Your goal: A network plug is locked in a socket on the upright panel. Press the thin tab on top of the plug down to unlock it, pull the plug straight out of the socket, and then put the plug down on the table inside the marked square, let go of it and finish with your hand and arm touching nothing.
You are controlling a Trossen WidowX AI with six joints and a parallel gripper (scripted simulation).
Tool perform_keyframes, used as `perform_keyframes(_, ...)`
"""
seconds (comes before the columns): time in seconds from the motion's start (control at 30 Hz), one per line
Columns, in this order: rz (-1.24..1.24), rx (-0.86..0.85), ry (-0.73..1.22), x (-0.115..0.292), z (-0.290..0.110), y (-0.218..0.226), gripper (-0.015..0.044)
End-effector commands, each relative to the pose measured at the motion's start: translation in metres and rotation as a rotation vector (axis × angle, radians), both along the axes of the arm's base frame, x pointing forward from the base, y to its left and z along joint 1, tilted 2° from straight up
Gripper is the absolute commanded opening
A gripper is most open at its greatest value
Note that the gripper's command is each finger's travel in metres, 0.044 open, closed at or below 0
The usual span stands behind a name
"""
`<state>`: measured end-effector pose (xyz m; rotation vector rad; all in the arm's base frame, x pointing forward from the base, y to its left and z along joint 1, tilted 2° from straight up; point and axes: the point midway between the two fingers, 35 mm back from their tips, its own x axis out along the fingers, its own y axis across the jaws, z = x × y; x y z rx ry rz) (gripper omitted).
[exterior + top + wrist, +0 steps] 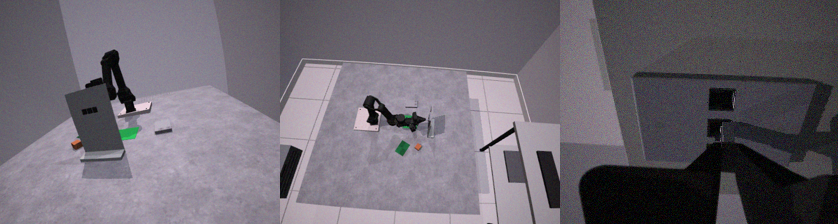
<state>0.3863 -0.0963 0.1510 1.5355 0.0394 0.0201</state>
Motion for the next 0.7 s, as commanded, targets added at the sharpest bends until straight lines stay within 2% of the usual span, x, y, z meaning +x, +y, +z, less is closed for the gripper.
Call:
perform_keyframes(0.0,0.003,0.004,0.000,-0.004,0.000,0.001,0.0000)
perform_keyframes(0.67,0.003,0.004,0.001,-0.017,0.000,0.002,0.0000)
